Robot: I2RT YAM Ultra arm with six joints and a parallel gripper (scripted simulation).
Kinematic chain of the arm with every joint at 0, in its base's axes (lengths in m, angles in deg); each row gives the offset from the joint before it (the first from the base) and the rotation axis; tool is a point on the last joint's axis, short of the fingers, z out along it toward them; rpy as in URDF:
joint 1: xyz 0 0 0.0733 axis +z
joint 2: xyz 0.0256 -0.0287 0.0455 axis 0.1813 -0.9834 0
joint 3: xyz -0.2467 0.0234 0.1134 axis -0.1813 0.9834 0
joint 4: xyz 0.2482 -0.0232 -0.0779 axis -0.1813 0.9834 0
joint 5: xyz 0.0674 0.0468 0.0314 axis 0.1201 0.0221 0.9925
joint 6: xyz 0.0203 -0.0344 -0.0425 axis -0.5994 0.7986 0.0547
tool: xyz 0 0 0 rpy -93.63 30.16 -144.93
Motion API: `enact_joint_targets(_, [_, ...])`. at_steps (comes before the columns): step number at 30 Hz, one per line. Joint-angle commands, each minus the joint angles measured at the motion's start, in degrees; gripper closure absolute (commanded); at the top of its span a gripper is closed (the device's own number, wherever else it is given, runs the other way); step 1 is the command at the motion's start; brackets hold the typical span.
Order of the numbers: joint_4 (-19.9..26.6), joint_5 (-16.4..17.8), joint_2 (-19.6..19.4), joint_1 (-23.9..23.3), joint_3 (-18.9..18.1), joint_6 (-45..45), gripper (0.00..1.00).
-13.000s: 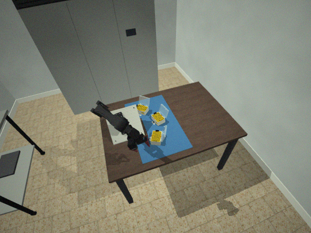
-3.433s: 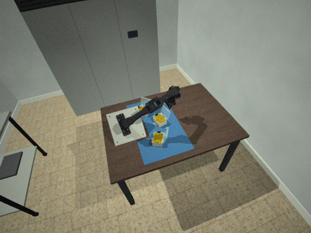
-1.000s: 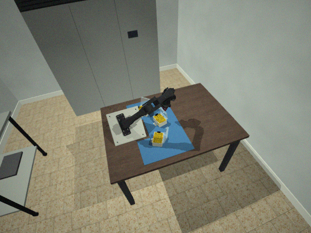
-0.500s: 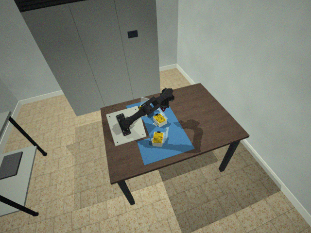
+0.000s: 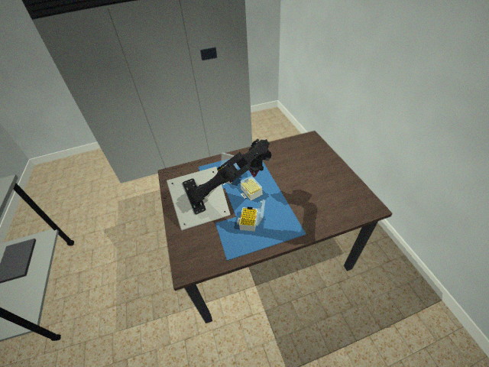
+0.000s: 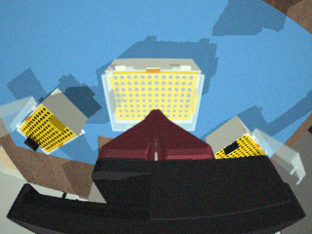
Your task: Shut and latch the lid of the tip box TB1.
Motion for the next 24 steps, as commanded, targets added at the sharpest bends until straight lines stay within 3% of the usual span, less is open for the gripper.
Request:
enact_joint_targets(1, [-0.6, 0.0, 0.8, 1.3, -0.1, -0.2, 1.00])
enact_joint_targets(24, [-0.8, 0.0, 1.3, 1.4, 0.7, -0.4, 1.00])
